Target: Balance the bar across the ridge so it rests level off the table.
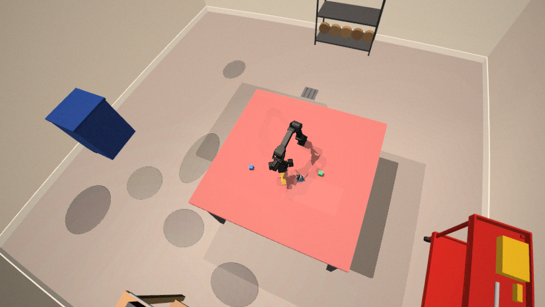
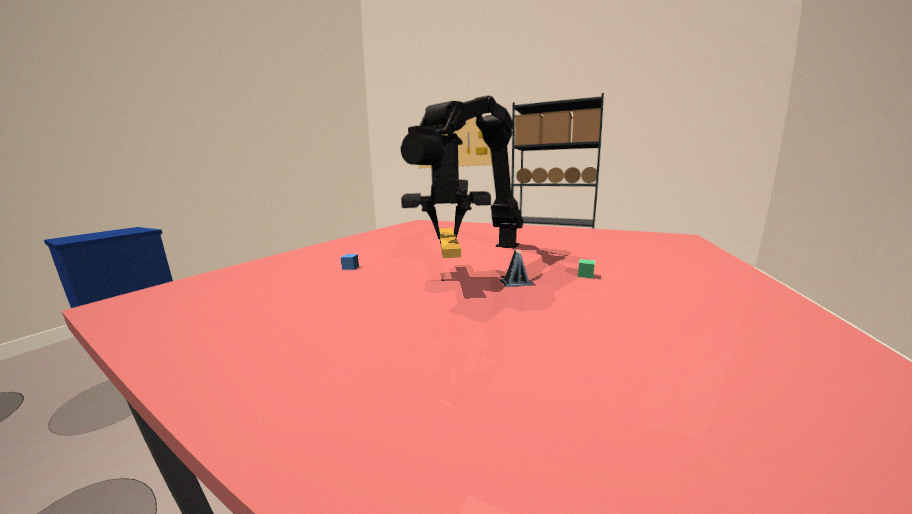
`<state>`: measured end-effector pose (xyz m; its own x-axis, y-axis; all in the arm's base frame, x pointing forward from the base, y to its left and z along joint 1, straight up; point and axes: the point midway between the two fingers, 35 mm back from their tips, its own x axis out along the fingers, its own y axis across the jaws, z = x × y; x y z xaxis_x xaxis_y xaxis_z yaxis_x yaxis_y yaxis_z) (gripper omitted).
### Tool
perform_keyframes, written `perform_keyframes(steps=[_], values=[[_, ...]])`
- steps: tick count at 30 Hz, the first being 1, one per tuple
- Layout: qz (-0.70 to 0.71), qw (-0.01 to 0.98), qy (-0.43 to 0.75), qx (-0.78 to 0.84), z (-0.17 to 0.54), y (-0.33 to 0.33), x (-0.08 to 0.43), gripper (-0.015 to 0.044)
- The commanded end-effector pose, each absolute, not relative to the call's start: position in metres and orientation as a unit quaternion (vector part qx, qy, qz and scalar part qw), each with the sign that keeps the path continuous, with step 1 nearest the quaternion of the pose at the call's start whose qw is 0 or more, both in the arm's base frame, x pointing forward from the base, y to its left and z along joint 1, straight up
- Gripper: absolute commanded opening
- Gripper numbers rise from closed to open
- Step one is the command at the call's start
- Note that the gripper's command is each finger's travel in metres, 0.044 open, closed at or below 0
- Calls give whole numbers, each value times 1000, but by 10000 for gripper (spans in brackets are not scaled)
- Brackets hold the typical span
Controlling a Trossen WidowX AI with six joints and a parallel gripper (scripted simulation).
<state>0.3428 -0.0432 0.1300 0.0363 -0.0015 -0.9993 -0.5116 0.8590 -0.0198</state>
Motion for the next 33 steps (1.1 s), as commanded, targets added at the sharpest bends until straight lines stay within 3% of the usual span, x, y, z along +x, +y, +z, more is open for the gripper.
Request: perform_keyframes(steps=[1,14,33], values=[[184,693,669,-193,143,-43,341,0],[175,695,672,-185,169,-40,336,0],[-69,716,691,74,170,33,332,0]])
